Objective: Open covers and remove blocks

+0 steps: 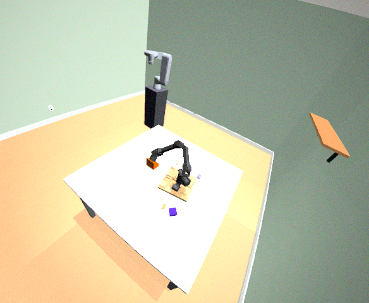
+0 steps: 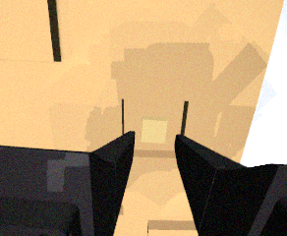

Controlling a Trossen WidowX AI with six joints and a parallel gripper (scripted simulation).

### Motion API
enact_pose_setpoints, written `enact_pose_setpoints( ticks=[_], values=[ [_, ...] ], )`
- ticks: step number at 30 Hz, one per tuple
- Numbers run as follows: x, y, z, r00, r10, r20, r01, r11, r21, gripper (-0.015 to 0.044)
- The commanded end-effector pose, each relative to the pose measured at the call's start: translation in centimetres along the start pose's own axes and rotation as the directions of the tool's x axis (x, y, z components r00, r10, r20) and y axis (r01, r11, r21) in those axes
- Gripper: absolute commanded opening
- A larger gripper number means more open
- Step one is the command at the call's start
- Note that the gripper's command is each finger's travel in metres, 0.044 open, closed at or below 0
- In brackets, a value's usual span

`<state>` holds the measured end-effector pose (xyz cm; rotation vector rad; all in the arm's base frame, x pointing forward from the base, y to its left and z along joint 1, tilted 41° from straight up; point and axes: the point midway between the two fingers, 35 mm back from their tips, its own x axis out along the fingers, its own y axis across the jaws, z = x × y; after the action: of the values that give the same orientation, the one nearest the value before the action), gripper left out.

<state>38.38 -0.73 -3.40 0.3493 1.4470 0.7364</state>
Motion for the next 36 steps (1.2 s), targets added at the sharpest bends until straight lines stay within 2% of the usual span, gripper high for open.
enact_pose_setpoints(
  ticks=[1,30,36],
  values=[
    [0.4,0.0,-0.1,1.000,0.004,0.002,-0.004,1.000,0.008,0.0144],
    [2.1,0.0,-0.1,1.000,0.005,0.003,-0.005,1.000,0.008,0.0144],
    [1.9,0.1,0.0,1.000,0.002,-0.001,-0.002,1.000,0.001,0.0104]
  ],
)
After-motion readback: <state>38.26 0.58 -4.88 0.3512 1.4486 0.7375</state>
